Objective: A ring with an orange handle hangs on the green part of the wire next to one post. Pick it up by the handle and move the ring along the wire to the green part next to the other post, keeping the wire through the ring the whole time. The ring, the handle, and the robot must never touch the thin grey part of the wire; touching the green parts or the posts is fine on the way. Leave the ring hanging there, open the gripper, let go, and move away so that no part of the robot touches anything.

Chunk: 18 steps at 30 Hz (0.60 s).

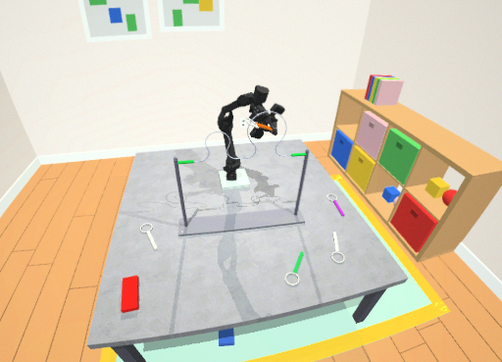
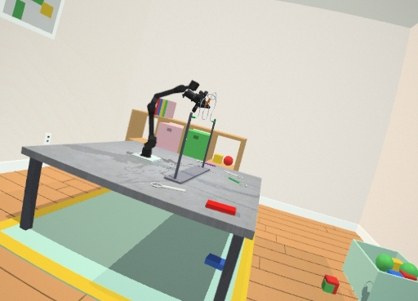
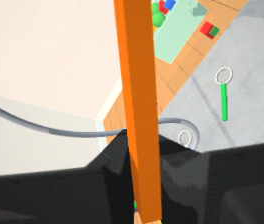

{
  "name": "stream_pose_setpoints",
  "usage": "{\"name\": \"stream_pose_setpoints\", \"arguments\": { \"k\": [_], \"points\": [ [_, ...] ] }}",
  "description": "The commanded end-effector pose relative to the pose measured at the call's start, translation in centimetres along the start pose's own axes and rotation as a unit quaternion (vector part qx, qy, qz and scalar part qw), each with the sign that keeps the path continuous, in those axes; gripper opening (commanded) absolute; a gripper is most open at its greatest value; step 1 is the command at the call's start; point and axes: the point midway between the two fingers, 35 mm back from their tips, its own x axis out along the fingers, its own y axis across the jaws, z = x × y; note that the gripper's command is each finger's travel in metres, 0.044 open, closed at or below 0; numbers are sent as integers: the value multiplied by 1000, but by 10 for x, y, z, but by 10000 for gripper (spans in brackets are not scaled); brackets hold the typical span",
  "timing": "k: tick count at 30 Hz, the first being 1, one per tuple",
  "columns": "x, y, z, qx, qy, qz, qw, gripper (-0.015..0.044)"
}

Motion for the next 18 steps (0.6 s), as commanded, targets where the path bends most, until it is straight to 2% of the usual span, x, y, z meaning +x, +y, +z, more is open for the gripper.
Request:
{"name": "stream_pose_setpoints", "arguments": {
  "k": [1,18],
  "points": [
    [-1,0,2,-22,-6,-7,1000,-150],
    [0,-9,3,-117,-18,-51,992,-150]
  ]
}}
